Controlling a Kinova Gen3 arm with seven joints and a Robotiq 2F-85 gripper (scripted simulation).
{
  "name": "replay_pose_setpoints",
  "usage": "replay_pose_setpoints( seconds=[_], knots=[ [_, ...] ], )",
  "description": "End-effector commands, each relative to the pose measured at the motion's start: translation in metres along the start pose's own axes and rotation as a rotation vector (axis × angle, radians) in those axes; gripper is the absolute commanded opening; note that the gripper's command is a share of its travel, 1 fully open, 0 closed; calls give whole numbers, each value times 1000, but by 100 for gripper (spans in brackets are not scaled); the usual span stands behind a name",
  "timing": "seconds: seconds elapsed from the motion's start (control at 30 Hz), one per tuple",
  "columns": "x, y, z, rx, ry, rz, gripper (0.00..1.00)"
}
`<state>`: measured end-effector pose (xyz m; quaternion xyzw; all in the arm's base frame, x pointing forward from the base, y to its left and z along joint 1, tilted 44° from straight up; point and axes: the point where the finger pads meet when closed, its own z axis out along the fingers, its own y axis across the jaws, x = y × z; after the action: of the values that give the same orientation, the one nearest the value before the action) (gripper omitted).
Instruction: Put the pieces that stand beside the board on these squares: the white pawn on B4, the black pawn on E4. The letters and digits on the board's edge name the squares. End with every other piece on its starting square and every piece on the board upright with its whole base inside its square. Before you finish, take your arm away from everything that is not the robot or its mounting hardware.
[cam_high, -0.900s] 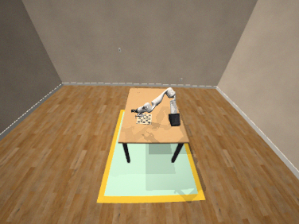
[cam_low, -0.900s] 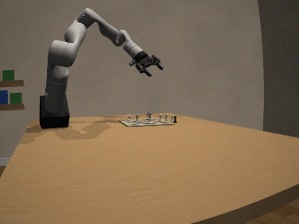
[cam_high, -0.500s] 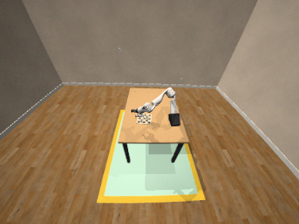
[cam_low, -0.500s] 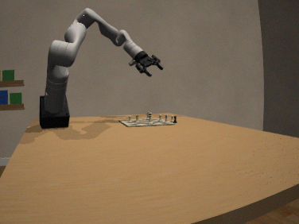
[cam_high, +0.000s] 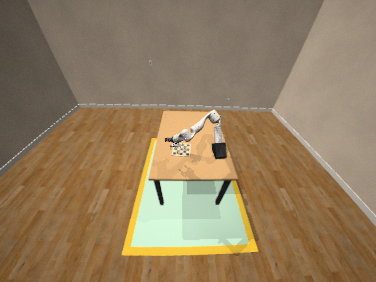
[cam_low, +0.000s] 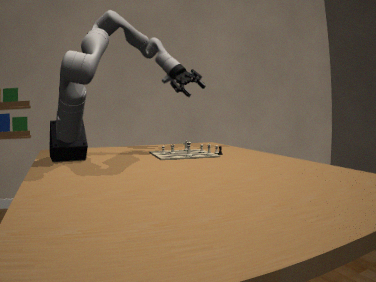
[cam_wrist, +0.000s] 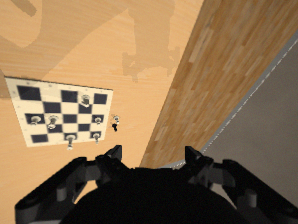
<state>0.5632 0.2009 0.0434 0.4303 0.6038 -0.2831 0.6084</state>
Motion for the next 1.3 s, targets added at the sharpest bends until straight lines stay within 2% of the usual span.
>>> replay_pose_setpoints(
  seconds=[0.0, 0.3, 0.5, 0.7, 0.77, 1.03, 1.27],
  knots=[
    [-1, 0, 1, 4, 4, -1, 100],
    [-2, -3, 9, 31, 22, -27, 100],
    [-4, -10, 21, 74, 53, -69, 100],
    [-6, -20, 38, 133, 104, -131, 100],
    [-6, -20, 38, 133, 104, -131, 100],
    [-10, -40, 66, 229, 213, -241, 100],
    [-14, -62, 90, 312, 353, -359, 100]
  ],
)
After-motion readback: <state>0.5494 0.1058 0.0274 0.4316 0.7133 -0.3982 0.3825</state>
